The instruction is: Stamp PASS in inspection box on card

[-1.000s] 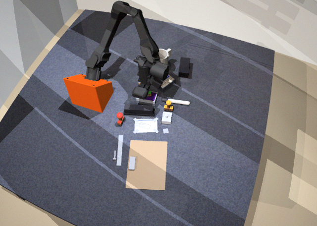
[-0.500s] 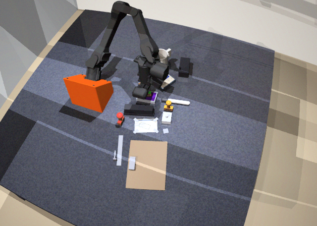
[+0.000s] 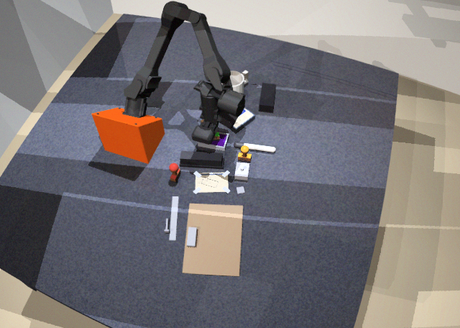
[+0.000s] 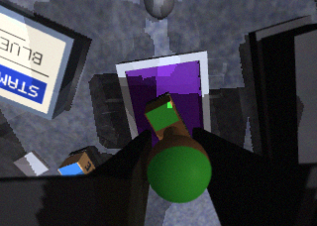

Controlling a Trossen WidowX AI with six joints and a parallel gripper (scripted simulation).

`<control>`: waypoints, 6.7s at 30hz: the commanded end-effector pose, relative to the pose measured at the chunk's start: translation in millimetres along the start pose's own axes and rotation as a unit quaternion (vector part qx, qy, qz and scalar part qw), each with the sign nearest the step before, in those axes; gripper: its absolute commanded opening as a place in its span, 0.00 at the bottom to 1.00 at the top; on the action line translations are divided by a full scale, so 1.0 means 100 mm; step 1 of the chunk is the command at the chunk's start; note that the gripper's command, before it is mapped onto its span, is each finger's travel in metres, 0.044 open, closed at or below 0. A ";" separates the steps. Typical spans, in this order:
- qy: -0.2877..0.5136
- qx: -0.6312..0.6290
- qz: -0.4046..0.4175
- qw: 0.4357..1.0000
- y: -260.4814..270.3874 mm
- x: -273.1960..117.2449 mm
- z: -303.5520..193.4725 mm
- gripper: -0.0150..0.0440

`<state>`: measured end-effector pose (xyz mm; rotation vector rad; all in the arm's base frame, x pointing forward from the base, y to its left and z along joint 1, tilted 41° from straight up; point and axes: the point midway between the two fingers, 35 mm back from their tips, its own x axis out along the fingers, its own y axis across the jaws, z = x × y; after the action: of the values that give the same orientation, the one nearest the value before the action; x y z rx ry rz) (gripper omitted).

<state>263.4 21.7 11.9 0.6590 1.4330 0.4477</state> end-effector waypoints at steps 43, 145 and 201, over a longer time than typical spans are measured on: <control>0.000 -0.001 0.000 1.000 0.00 -0.27 0.01 0.25; -0.006 0.218 -0.003 0.976 -1.54 -0.33 0.47 0.25; -0.007 0.218 -0.002 0.976 -1.54 0.04 0.46 0.25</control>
<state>293.5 -99.3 -90.0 1.0009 1.5344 0.1201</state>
